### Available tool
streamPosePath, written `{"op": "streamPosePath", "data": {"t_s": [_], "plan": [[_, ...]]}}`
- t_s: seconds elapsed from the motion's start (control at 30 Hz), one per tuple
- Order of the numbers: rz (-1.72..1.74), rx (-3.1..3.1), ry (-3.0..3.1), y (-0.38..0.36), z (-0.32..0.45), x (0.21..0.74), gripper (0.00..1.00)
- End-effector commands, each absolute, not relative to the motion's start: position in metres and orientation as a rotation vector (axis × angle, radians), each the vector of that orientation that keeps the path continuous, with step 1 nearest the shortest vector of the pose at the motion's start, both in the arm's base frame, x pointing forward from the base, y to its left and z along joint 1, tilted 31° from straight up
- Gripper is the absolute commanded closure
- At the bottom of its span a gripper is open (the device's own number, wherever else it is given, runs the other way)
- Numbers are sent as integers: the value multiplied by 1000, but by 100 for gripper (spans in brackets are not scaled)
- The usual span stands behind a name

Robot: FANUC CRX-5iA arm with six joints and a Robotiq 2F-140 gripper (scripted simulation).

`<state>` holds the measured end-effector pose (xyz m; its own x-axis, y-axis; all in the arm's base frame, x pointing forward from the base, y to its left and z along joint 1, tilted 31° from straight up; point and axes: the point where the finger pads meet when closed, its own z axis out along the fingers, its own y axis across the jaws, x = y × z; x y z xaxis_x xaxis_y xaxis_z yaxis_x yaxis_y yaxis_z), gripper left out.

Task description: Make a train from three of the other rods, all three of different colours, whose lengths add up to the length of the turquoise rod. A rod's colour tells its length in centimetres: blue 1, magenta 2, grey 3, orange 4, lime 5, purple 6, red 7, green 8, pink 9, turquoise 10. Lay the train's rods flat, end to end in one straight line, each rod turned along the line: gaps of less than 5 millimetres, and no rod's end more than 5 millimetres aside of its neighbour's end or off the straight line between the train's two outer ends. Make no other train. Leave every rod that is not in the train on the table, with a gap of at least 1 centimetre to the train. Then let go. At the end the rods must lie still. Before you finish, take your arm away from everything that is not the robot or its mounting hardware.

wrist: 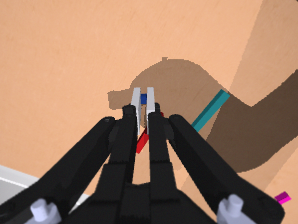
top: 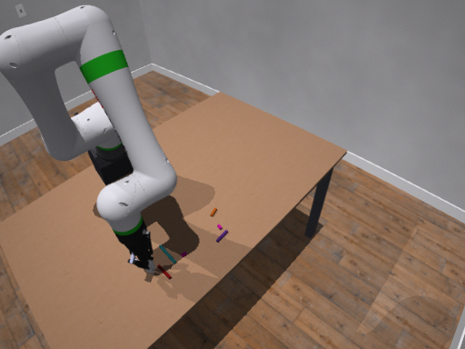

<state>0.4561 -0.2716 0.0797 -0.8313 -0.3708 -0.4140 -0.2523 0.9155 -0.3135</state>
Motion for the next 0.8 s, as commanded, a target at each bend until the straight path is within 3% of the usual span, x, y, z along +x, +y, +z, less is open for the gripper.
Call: {"op": "streamPosePath", "data": {"t_s": [0.0, 0.33, 0.77], "plan": [[-339, -449, 2597, -272, 80, 456, 97], [-339, -449, 2597, -270, 92, 449, 97], [-339, -449, 2597, -257, 162, 409, 97]]}}
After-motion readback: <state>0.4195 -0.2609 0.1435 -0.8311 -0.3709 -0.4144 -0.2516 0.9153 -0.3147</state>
